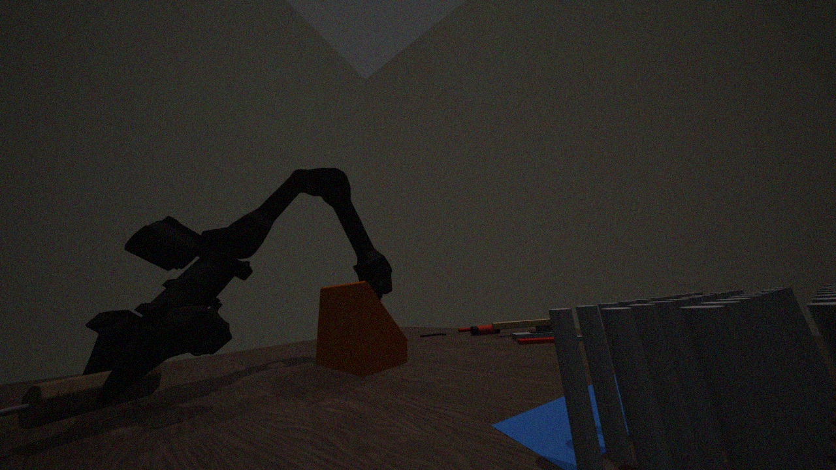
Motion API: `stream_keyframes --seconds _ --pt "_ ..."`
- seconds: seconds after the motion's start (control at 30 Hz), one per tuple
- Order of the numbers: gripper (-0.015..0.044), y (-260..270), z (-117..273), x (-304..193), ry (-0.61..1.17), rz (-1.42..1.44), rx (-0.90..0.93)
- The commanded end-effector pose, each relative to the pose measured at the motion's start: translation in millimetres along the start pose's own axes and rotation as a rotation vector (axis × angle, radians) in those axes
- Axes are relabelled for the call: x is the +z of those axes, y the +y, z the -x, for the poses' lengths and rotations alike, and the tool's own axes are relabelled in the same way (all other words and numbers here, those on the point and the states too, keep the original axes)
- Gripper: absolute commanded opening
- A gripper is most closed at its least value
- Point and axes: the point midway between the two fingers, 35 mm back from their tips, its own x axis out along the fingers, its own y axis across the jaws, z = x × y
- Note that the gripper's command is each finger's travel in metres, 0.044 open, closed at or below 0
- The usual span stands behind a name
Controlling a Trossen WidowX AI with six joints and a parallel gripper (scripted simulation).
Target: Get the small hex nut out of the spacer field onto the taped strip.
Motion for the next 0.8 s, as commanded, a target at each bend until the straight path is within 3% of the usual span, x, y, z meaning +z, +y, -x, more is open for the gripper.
stream_keyframes --seconds 0.0,0.47,0.77 --pt "0.0000 0 -3 3 0.002 0.006 0.005" --pt "0.0000 -2 -13 13 0.001 0.006 0.005" --pt "0.0236 -2 -11 12 0.000 0.000 0.000"
